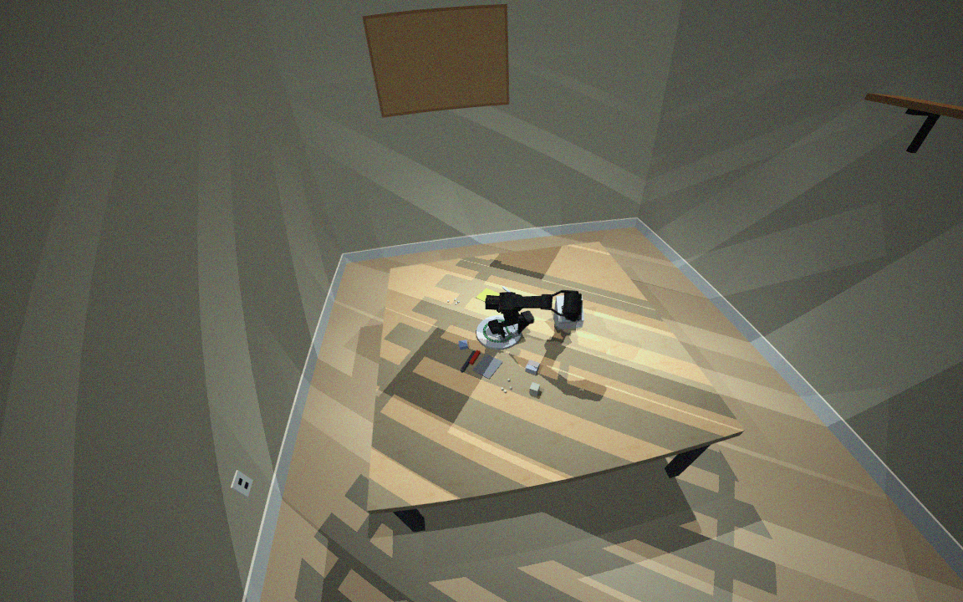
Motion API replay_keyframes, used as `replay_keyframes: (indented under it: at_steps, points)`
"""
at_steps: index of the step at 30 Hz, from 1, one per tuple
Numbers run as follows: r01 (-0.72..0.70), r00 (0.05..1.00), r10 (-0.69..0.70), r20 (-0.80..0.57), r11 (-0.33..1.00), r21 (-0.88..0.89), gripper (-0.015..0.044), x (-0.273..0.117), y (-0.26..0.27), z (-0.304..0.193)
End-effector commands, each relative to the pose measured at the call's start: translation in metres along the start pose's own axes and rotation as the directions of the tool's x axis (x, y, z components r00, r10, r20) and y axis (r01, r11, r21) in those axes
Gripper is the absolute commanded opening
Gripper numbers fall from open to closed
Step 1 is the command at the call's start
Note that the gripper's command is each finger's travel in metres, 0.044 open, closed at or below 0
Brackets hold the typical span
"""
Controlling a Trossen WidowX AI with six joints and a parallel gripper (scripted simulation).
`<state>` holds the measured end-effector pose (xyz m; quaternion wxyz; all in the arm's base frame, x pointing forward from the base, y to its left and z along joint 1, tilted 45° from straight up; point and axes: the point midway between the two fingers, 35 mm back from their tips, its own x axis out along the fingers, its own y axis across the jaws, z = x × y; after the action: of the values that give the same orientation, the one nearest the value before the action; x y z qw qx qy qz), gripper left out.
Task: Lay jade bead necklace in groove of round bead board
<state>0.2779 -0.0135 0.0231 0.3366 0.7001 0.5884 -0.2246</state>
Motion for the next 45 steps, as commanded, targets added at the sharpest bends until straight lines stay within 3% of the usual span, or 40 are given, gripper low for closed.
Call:
replay_keyframes:
  at_steps: [1,2,22,34,45]
  points:
    - [0.000,1.000,0.000,-0.003,1.000,-0.001,0.0420,-0.005,-0.001,-0.001]
    - [0.002,1.000,-0.002,-0.002,1.000,0.002,0.0440,-0.001,-0.001,0.000]
    - [0.000,1.000,0.000,-0.003,1.000,0.000,0.0440,-0.005,-0.001,0.000]
    - [0.002,1.000,-0.001,0.007,0.986,-0.167,0.0125,-0.032,-0.001,0.078]
    - [0.000,1.000,0.000,0.003,0.978,-0.207,0.0120,-0.021,-0.005,0.096]
